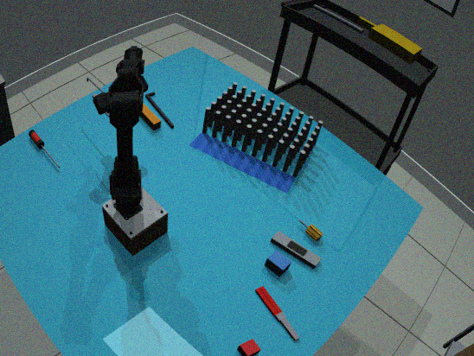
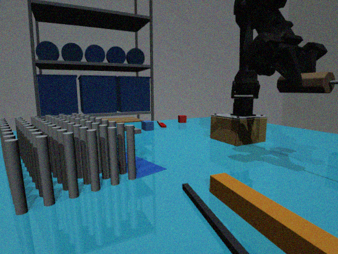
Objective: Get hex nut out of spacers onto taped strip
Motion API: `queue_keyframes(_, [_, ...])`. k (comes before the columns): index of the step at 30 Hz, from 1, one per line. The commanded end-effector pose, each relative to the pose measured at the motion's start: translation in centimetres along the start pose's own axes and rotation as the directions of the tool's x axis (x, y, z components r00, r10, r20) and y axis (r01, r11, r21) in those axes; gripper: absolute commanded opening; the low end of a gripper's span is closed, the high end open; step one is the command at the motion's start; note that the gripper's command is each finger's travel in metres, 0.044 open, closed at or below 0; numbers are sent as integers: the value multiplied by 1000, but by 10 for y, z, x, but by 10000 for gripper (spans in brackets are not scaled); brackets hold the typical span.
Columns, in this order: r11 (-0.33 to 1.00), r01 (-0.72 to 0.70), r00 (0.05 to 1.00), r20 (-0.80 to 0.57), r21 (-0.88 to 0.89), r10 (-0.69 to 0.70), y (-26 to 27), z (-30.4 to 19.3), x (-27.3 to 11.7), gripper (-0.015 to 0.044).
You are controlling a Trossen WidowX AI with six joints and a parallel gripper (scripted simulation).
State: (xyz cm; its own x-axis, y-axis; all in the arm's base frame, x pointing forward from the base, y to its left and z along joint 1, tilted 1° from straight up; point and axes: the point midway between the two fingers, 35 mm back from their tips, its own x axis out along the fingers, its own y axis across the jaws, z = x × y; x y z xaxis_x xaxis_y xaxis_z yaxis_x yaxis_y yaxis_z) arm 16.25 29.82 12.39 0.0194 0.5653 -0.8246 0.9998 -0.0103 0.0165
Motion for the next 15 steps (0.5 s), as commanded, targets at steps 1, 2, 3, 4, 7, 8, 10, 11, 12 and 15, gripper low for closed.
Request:
queue_keyframes(1, [999,-27,1000,1,38,27,15,11,-8,0])
queue_keyframes(2, [998,-36,999,2,47,36,19,14,-10,0])
queue_keyframes(3, [997,-44,999,3,56,44,23,17,-12,0])
queue_keyframes(4, [997,-52,999,4,64,52,27,20,-14,0])
queue_keyframes(7, [993,-77,997,9,90,76,38,30,-20,0])
queue_keyframes(8, [991,-85,996,10,99,85,41,33,-22,0])
queue_keyframes(10, [988,-102,995,14,116,101,48,40,-26,0])
queue_keyframes(11, [985,-110,994,16,129,109,52,43,-29,0])
queue_keyframes(12, [983,-119,993,17,142,118,55,46,-31,0])
queue_keyframes(15, [973,-146,989,23,181,144,66,56,-38,0])
